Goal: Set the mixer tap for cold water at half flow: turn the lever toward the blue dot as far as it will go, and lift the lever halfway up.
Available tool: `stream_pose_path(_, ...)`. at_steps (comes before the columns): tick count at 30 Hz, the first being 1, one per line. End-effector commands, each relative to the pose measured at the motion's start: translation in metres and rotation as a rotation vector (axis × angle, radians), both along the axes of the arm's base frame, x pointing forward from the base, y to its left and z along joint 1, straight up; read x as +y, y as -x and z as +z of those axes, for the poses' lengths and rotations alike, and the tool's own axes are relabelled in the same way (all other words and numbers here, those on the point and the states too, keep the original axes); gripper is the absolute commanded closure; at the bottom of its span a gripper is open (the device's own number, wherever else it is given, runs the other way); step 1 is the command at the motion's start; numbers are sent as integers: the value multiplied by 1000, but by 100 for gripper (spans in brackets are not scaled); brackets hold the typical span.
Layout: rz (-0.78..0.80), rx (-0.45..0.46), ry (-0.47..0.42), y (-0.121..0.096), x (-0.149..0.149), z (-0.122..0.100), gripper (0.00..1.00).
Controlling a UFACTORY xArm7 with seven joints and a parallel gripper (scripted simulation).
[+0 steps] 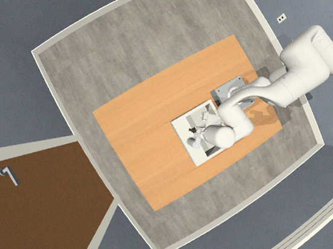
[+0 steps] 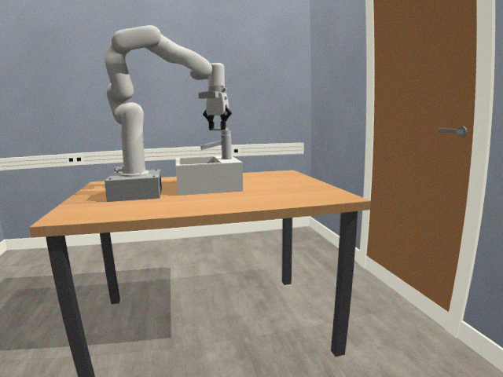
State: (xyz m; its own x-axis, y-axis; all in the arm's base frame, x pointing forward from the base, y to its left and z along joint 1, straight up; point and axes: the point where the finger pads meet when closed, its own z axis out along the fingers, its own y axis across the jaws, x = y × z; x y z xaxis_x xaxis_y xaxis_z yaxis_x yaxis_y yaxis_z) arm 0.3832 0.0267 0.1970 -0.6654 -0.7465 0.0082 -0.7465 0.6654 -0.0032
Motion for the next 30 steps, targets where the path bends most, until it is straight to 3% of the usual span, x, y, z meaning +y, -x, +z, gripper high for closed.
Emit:
stream_pose_path(1, 0, -5, -1, -1, 0, -2, 36)
stream_pose_path(30, 0, -5, -1, -1, 0, -16, 36)
